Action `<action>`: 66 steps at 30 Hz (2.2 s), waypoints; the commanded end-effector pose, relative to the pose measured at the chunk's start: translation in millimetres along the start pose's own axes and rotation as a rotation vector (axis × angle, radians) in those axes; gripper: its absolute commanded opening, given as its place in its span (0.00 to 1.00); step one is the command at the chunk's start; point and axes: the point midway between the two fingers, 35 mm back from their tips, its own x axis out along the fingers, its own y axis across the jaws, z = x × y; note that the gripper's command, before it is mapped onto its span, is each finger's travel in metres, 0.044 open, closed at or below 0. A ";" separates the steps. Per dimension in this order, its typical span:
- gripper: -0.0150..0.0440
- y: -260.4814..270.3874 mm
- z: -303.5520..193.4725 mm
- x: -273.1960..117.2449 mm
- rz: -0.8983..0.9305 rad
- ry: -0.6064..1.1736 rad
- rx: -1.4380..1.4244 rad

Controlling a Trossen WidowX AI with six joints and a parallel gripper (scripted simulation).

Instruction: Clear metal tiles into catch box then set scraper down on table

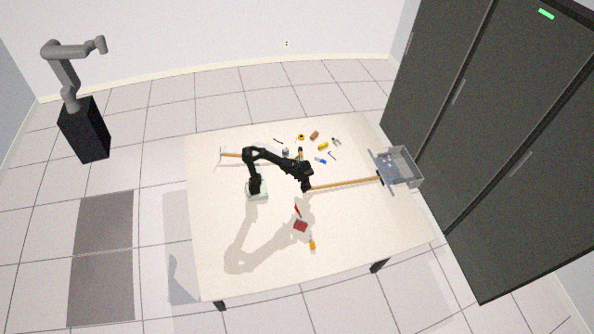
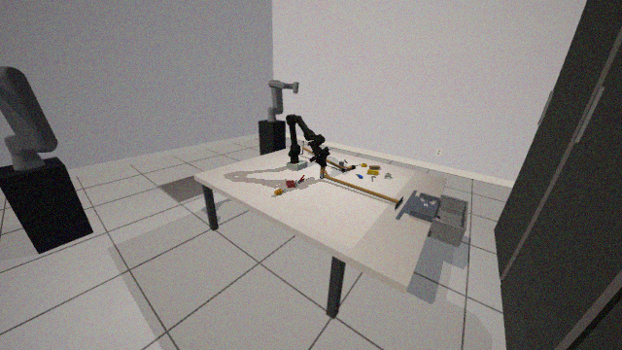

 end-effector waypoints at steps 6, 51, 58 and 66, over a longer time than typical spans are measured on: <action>0.48 0.3 -1.5 -0.6 0.000 0.000 0.000; 1.00 -4.0 43.2 -109.8 0.024 -0.194 0.020; 1.00 -5.4 69.9 -152.9 0.038 -0.338 0.021; 1.00 -4.2 92.3 -207.4 0.050 -0.499 0.009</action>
